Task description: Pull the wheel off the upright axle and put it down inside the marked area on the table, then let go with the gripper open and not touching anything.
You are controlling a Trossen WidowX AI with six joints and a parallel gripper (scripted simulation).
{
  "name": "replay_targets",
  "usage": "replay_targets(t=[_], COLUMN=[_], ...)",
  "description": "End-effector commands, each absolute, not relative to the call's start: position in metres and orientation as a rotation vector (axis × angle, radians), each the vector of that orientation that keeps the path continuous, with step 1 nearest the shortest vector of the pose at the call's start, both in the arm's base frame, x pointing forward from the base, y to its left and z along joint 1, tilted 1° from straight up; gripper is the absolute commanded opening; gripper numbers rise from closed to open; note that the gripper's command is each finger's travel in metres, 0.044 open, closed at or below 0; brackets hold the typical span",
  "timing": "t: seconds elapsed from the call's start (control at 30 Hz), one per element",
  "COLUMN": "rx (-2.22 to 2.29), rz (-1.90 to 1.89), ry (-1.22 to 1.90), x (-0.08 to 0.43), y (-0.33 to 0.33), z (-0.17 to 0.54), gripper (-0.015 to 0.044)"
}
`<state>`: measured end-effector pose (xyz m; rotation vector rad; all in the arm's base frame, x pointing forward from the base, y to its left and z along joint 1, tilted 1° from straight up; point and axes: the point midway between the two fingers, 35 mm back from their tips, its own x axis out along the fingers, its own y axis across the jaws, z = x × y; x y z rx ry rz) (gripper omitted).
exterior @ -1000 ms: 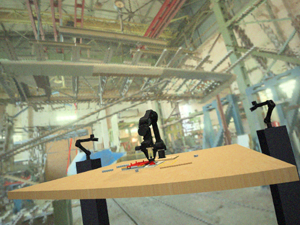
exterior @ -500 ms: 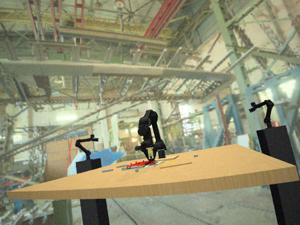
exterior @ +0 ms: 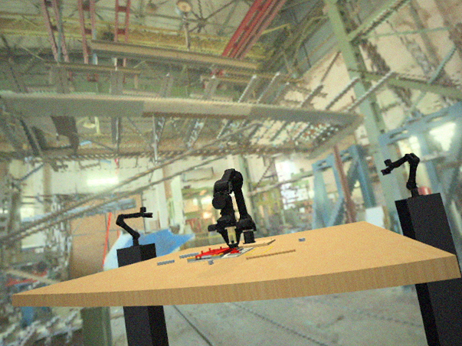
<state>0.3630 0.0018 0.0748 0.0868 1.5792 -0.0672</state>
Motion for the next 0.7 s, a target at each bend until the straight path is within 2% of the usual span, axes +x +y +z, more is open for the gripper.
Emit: replay_targets(t=[0.0, 0.67], rx=[0.090, 0.091], rz=[-0.066, -0.066], ry=[1.557, 1.556], x=[0.3617, 0.3613], y=[0.0014, 0.0013], z=[0.0938, 0.1004], gripper=[0.0000, 0.0000])
